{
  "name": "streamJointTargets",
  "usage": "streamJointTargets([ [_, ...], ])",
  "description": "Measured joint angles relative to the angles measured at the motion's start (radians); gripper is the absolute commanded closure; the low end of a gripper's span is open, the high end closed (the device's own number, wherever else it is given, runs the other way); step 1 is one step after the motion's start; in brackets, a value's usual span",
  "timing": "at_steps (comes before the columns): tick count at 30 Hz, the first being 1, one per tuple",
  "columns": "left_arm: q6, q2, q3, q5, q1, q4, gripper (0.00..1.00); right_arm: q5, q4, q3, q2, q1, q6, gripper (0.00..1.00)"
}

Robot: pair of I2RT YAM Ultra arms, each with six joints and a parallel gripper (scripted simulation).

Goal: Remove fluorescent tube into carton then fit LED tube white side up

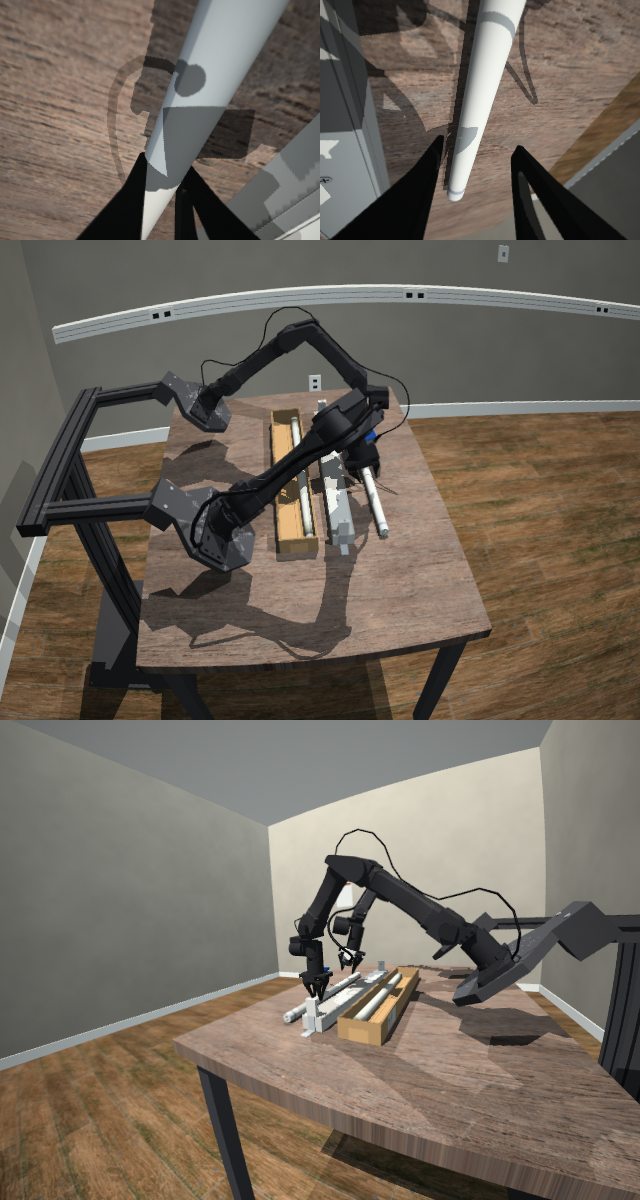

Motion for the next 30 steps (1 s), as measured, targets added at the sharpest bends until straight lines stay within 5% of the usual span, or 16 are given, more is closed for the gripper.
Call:
streamJointTargets([
  [30, 0.000, 0.000, 0.000, 0.000, 0.000, 0.000, 0.89, -0.002, 0.010, -0.008, -0.003, 0.000, -0.003, 0.51],
])
